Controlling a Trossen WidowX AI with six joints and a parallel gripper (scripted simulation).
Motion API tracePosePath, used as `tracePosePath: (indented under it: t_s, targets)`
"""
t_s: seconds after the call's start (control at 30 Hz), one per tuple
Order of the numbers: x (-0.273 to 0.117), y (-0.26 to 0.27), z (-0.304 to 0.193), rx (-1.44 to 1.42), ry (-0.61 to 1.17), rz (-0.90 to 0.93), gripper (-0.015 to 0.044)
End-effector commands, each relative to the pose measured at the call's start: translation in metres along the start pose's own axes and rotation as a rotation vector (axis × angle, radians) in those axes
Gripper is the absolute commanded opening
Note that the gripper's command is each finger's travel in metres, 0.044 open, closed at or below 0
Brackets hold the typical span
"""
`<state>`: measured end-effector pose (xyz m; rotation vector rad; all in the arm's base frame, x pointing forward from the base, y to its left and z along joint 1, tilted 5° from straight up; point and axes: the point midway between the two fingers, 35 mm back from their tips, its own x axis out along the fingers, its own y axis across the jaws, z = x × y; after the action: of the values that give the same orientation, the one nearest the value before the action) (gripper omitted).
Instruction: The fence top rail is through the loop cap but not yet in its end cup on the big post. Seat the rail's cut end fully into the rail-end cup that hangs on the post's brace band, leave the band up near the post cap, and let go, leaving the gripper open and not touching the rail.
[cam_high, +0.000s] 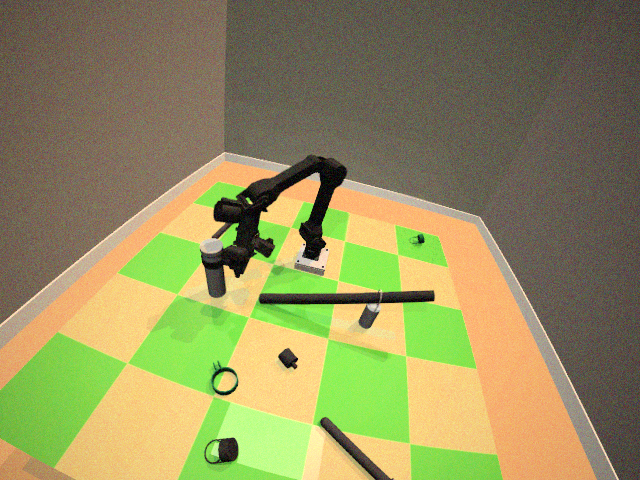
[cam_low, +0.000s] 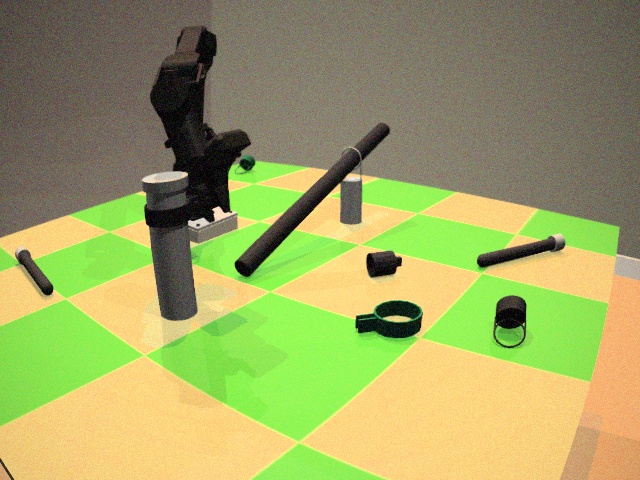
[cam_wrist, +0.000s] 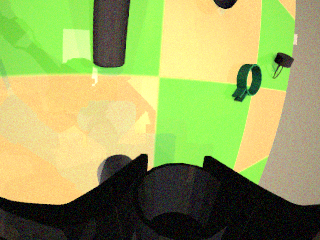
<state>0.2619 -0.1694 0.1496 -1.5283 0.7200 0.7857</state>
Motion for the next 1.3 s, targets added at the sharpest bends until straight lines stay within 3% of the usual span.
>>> tracePosePath:
  t_s: [0.0, 0.53, 1.07, 1.27]
  targets:
    - [0.000, 0.001, 0.001, -0.013, -0.009, -0.003, 0.0000]
    - [0.000, 0.002, 0.000, -0.018, -0.010, -0.002, 0.0000]
    - [-0.013, -0.007, 0.015, -0.015, -0.011, -0.002, 0.0420]
    - [-0.033, -0.017, 0.037, -0.011, -0.012, -0.003, 0.0440]
